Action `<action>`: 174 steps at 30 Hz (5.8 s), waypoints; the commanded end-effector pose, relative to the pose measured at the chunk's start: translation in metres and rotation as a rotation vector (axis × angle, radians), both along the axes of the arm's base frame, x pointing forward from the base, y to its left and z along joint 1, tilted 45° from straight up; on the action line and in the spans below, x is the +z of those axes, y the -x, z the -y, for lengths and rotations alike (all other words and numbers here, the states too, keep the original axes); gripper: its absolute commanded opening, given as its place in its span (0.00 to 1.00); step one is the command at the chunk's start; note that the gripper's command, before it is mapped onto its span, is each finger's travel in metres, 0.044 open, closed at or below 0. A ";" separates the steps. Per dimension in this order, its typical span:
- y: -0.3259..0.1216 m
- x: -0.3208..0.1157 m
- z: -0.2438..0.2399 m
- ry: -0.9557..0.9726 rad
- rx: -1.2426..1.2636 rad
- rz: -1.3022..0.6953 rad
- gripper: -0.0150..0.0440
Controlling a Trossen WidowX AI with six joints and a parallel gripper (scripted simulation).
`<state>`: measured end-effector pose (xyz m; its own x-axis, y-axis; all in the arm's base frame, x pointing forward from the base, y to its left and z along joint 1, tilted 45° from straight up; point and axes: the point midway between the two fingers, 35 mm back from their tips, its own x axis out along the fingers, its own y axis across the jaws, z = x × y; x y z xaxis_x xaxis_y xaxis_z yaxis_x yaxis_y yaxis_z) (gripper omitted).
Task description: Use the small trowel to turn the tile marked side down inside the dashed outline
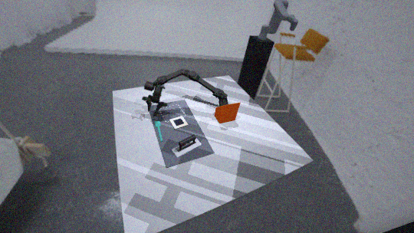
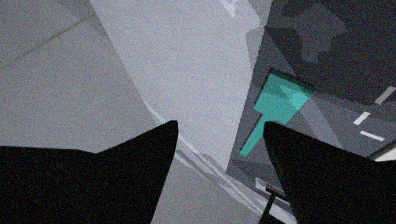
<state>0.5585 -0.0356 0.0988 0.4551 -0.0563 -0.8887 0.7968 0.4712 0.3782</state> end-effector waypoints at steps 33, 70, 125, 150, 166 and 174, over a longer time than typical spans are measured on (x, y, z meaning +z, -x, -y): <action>0.105 -0.168 -0.194 0.542 0.718 -0.570 0.71; 0.197 -0.241 -0.245 0.974 1.198 -0.878 0.71; 0.193 -0.264 -0.223 0.956 1.037 -0.825 0.47; 0.193 -0.264 -0.223 0.828 0.343 -0.566 0.47; 0.193 -0.264 -0.223 0.756 0.062 -0.449 0.47; 0.193 -0.264 -0.223 0.756 0.062 -0.449 0.52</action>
<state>0.3644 0.1879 -0.1649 0.0927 -0.6883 -0.7195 0.7449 0.5274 -0.4086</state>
